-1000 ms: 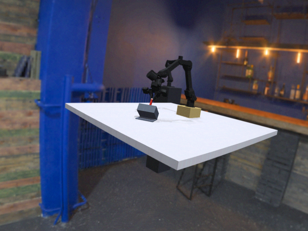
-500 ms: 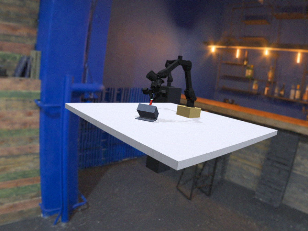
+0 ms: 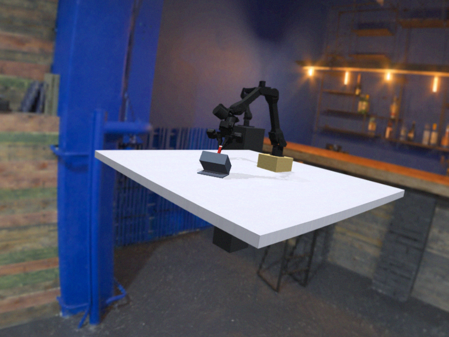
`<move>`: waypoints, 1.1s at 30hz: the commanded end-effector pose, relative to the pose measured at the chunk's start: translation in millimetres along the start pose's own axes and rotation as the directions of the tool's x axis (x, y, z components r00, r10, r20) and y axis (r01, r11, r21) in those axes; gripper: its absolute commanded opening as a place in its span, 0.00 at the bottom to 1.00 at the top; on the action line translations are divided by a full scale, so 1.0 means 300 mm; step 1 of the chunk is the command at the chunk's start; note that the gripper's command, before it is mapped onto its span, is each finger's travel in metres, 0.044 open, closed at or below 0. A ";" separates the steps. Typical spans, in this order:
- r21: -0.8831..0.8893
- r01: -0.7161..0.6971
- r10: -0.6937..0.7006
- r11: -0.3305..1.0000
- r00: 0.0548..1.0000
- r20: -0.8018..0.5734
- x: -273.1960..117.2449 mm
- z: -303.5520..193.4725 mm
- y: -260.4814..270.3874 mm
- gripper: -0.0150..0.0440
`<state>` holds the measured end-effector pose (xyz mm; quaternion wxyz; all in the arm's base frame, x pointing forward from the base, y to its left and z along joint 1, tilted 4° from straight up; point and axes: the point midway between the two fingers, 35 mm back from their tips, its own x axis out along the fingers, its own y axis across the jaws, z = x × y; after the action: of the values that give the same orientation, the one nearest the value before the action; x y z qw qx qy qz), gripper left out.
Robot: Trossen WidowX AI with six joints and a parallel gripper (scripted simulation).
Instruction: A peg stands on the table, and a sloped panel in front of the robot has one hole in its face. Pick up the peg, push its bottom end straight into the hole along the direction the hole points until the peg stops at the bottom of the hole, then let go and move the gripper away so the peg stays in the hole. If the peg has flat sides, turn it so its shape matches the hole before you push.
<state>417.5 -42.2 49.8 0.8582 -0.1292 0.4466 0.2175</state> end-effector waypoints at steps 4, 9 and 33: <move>0.003 0.003 -0.003 1.000 1.000 -0.002 0.014 0.001 -0.003 0.25; 0.003 0.003 -0.003 1.000 1.000 -0.001 0.021 0.002 -0.003 0.25; 0.003 0.003 -0.003 1.000 1.000 -0.001 0.049 -0.004 -0.001 0.25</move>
<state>424.5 -39.1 38.4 0.8584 -0.1295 0.4463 0.2172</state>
